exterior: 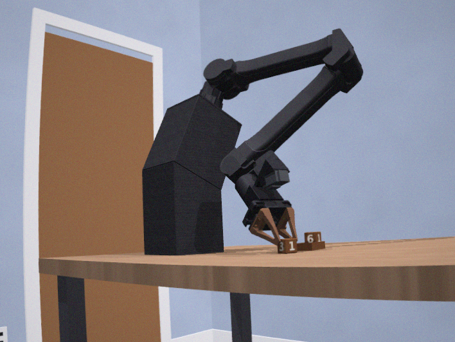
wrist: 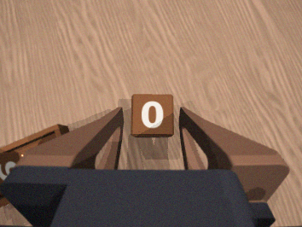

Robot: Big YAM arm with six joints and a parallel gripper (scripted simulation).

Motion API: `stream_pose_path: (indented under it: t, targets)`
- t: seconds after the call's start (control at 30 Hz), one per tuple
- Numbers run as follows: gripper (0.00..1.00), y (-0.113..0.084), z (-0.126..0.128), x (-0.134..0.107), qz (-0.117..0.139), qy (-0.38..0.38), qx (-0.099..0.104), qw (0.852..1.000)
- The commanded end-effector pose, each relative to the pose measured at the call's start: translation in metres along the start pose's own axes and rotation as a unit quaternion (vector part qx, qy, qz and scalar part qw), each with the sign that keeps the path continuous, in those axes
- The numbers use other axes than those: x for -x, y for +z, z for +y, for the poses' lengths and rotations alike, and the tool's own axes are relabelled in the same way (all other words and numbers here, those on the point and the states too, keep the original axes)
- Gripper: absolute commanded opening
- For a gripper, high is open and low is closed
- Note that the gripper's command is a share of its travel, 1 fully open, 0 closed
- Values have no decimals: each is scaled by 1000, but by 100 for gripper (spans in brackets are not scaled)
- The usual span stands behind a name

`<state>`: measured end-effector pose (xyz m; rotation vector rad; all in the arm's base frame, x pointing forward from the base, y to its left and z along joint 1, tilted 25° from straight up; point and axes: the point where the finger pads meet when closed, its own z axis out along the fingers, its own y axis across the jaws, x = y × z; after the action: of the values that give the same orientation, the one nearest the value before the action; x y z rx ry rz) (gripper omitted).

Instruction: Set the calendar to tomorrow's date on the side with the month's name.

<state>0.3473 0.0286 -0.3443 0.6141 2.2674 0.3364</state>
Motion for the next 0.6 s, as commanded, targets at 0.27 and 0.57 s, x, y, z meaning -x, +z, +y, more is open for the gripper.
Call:
stream_pose_path:
  t: [0.27, 0.57]
  targets:
    - [45, -1, -1, -11, 10, 2, -4, 1000]
    - [45, 2, 3, -5, 5, 2, 0, 1000]
